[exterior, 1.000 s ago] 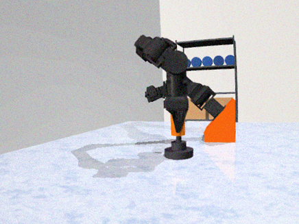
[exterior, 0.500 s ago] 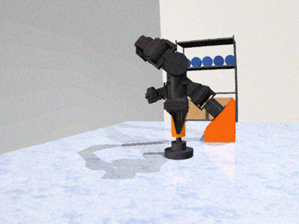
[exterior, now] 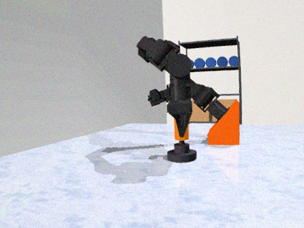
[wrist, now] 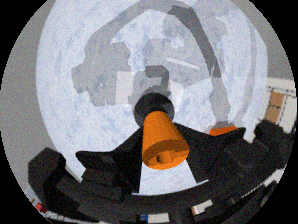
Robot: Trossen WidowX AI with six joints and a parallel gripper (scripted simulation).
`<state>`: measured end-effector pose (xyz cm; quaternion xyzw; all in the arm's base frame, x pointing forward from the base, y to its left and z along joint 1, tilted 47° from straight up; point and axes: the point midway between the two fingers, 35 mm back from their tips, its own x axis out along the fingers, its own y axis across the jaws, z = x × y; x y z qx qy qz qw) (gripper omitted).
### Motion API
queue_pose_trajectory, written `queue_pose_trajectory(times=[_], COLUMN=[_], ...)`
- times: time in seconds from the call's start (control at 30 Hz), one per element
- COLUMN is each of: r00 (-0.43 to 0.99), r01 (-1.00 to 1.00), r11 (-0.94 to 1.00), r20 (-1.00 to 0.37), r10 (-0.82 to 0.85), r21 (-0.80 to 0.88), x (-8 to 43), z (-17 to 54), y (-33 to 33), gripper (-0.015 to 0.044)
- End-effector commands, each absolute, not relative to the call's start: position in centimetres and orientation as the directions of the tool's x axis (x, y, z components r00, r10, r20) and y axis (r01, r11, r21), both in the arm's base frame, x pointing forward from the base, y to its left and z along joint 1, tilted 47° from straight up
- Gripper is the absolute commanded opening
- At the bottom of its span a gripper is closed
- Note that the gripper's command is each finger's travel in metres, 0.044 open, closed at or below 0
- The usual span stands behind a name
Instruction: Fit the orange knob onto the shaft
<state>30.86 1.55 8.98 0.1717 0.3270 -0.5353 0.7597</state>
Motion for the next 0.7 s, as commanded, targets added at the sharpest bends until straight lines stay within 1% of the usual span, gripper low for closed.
queue_pose_trajectory(times=[0.0,0.67], r00=[0.216,0.213], r01=[0.925,0.927], r11=[0.369,0.364], r20=[-0.678,-0.68], r10=[-0.703,-0.701], r21=[-0.087,-0.086], x=[31.0,31.2], z=[9.0,8.1], y=[1.5,0.6], gripper=[0.0,0.0])
